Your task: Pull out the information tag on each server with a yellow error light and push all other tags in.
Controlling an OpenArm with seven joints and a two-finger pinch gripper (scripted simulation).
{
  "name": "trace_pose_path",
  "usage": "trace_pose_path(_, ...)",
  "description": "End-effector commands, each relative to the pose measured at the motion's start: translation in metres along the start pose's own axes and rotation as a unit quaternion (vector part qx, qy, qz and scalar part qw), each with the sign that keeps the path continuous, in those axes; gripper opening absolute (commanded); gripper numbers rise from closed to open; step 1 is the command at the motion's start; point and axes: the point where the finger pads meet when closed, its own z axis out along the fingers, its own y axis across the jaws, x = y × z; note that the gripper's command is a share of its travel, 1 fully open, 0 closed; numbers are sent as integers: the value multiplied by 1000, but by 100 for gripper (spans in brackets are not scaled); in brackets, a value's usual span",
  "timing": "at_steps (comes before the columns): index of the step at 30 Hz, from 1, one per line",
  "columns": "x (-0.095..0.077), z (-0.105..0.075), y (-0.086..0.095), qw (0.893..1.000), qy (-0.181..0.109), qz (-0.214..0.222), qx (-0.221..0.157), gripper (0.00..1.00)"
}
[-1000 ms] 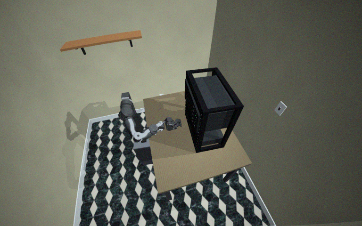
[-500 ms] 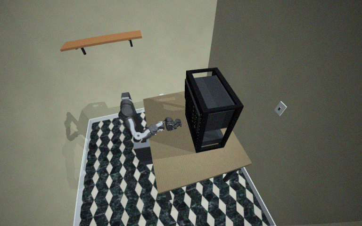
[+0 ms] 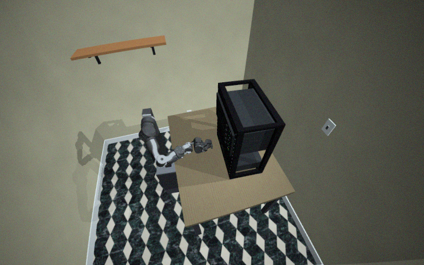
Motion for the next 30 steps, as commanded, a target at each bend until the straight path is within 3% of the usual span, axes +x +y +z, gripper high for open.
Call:
trace_pose_path(1, 1, 0, 0, 1000, 0, 0, -2, 10)
trace_pose_path(12, 2, 28, -2, 1000, 3, 0, 4, 10)
trace_pose_path(22, 2, 85, -1, 1000, 3, 0, 1, 10)
trace_pose_path(30, 1, 93, 0, 1000, 2, 0, 0, 10)
